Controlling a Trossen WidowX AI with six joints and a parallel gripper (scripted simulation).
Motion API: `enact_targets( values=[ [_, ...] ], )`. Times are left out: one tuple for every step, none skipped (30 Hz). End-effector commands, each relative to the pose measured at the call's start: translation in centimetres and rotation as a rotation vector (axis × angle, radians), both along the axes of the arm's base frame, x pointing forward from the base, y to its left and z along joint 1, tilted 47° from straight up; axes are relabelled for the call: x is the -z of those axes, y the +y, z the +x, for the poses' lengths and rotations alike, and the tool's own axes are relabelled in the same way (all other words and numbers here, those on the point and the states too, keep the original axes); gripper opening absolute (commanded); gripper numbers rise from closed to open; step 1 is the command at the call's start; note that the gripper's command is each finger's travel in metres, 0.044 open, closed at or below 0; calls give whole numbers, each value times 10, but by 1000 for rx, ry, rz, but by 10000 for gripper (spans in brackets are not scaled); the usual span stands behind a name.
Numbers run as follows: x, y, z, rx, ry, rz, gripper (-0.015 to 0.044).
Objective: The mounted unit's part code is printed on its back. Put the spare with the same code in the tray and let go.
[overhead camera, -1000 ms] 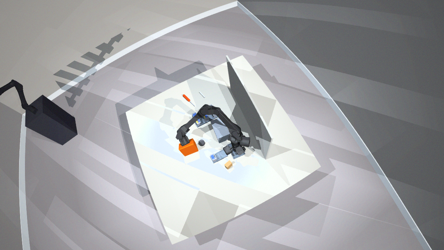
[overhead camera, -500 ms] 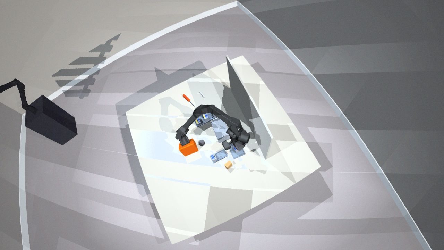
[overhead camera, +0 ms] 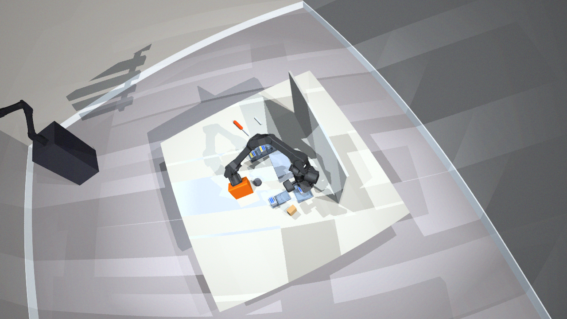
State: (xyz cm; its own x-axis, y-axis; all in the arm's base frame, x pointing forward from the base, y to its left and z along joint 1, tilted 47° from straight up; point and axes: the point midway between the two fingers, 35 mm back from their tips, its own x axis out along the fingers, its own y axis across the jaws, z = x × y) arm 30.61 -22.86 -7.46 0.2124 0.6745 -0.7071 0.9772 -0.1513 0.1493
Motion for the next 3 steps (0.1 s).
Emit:
enact_targets(
  values=[
    [0,0,0,3,0,-1,440],
    [0,0,0,3,0,-1,440],
    [0,0,0,3,0,-1,440]
  ],
)
